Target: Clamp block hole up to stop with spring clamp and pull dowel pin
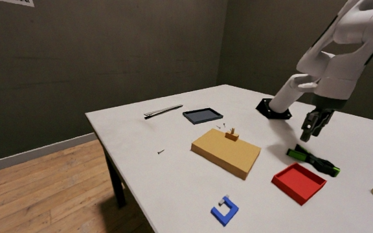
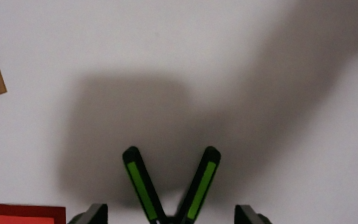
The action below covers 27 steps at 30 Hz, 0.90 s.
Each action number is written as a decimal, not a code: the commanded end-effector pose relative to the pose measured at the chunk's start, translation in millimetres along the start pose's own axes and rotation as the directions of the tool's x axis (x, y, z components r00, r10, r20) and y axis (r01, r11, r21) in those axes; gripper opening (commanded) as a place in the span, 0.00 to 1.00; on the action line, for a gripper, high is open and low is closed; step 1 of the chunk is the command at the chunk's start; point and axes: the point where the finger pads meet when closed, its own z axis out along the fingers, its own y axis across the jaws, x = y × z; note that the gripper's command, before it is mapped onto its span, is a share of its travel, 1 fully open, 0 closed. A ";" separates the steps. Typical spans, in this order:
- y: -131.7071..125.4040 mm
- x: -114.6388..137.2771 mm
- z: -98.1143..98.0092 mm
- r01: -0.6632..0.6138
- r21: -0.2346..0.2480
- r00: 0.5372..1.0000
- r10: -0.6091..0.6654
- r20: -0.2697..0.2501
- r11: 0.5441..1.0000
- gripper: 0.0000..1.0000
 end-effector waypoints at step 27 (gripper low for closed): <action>-0.2 2.3 15.1 0.012 0.008 1.000 -0.012 -0.007 1.000 0.77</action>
